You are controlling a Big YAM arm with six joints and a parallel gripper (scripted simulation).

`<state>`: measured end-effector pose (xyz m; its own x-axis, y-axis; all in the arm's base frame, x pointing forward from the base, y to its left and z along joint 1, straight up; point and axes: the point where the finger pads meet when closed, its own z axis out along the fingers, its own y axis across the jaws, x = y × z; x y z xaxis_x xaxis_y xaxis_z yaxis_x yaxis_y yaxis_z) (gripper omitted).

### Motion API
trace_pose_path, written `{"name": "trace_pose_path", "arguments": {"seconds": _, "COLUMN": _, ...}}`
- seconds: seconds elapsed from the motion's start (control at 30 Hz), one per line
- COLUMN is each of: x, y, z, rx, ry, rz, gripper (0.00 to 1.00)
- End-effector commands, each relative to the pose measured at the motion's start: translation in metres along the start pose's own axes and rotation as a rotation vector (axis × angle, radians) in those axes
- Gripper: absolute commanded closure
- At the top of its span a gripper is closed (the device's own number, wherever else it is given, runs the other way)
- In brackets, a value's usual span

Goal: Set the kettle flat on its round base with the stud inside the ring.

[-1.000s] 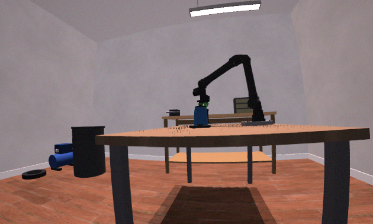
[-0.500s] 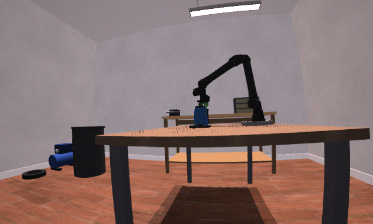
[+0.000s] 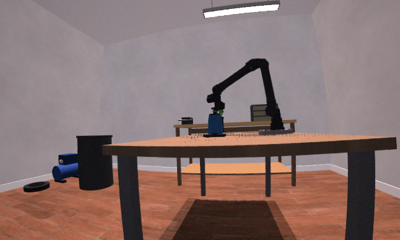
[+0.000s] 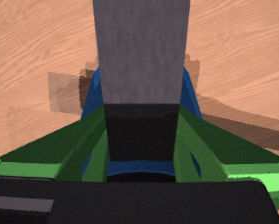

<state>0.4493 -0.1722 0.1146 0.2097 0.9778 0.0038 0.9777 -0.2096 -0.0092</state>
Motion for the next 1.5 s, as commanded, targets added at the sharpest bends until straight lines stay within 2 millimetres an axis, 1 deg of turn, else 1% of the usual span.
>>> {"name": "trace_pose_path", "arguments": {"seconds": 0.0, "x": 0.003, "y": 0.009, "z": -0.001, "rx": -0.013, "ry": -0.004, "rz": -0.01, "gripper": 1.0}}
{"name": "trace_pose_path", "arguments": {"seconds": 0.5, "x": 0.003, "y": 0.009, "z": -0.001, "rx": -0.013, "ry": -0.004, "rz": -0.01, "gripper": 1.0}}
{"name": "trace_pose_path", "arguments": {"seconds": 0.67, "x": 0.002, "y": 0.013, "z": -0.009, "rx": -0.019, "ry": -0.005, "rz": -0.01, "gripper": 1.0}}
{"name": "trace_pose_path", "arguments": {"seconds": 0.73, "x": 0.002, "y": 0.013, "z": -0.009, "rx": -0.019, "ry": -0.005, "rz": -0.01, "gripper": 1.0}}
{"name": "trace_pose_path", "arguments": {"seconds": 0.83, "x": 0.001, "y": 0.02, "z": -0.023, "rx": -0.044, "ry": -0.009, "rz": -0.01, "gripper": 1.0}}
{"name": "trace_pose_path", "arguments": {"seconds": 1.0, "x": 0.001, "y": 0.019, "z": -0.045, "rx": -0.078, "ry": -0.014, "rz": -0.009, "gripper": 1.0}}
{"name": "trace_pose_path", "arguments": {"seconds": 1.47, "x": 0.001, "y": 0.018, "z": -0.067, "rx": -0.079, "ry": -0.013, "rz": -0.009, "gripper": 1.0}}
